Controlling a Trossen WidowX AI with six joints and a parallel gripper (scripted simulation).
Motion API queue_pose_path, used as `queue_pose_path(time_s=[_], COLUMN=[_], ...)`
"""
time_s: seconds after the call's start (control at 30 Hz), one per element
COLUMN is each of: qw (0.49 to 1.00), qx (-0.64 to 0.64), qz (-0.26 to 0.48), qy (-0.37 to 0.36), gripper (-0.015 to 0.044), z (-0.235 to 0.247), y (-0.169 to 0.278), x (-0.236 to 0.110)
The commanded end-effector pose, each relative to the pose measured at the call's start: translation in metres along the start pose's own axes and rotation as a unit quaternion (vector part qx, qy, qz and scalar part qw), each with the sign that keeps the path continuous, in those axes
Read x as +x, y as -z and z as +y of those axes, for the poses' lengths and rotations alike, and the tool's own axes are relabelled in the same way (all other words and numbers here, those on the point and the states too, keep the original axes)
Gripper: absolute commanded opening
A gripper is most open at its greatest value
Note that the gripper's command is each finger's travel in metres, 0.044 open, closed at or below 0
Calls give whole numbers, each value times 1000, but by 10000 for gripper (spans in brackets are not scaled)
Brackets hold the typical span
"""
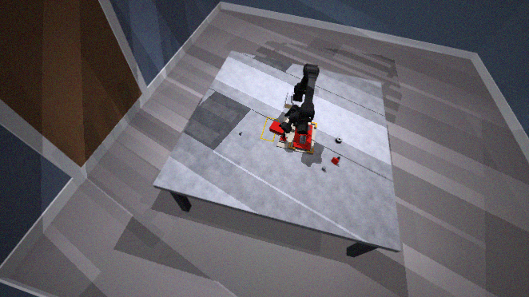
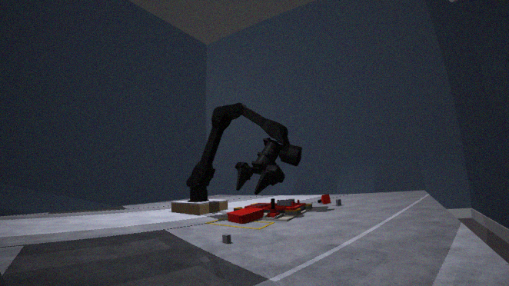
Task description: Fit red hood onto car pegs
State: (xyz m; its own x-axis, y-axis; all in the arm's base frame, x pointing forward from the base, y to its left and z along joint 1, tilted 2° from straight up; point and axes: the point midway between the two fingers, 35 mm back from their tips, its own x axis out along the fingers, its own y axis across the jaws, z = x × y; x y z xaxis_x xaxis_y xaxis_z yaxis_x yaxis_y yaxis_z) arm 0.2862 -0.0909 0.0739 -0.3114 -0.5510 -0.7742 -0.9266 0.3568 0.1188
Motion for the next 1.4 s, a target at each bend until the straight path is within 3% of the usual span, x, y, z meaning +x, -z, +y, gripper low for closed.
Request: queue_pose_path(time_s=[0.0,0.13,0.23,1.37], qw=[990,955,938,938], qx=[16,26,30,30], qz=[-138,-293,-342,-342], qy=[-19,24,56,57], gripper=[440,440,440,440], z=[3,-2,-6,-10], y=[13,25,33,18], x=[16,20,19,36])
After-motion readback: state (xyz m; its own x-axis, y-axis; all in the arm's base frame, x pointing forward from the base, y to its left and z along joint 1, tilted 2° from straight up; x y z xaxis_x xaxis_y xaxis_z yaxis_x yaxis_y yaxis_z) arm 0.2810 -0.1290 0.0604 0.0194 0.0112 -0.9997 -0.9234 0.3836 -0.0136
